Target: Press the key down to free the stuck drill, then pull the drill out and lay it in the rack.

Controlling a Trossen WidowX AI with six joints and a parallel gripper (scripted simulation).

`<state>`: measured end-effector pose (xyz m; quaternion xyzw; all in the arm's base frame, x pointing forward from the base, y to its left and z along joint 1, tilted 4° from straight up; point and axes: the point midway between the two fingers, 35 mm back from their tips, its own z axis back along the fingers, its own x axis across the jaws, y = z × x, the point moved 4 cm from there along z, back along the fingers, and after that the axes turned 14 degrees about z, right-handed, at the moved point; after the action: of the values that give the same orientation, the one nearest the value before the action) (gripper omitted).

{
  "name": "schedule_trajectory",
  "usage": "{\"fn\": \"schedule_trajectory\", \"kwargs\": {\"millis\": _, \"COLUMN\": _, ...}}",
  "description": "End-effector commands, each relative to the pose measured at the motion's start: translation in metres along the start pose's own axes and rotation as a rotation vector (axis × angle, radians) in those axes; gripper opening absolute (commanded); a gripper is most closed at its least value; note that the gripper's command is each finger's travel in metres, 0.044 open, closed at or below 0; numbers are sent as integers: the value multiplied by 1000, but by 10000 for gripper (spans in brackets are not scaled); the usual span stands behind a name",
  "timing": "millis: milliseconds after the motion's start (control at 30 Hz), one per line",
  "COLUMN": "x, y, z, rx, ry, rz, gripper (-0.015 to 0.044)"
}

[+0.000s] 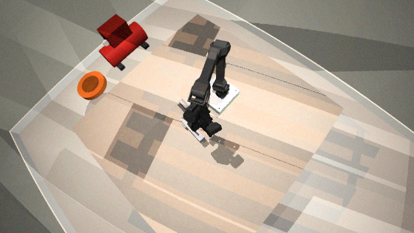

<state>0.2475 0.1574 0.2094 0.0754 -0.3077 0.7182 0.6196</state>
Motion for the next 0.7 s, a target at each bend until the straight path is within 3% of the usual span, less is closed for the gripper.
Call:
{"fn": "schedule_trajectory", "kwargs": {"millis": 0, "x": -66, "y": -19, "z": -4, "rx": 221, "ry": 404, "rz": 33, "gripper": 0}}
{"fn": "schedule_trajectory", "kwargs": {"millis": 167, "x": -97, "y": -24, "z": 1, "rx": 384, "ry": 572, "rz": 74, "gripper": 0}}
{"fn": "schedule_trajectory", "kwargs": {"millis": 667, "x": -97, "y": -22, "z": -2, "rx": 381, "ry": 568, "rz": 72, "gripper": 0}}
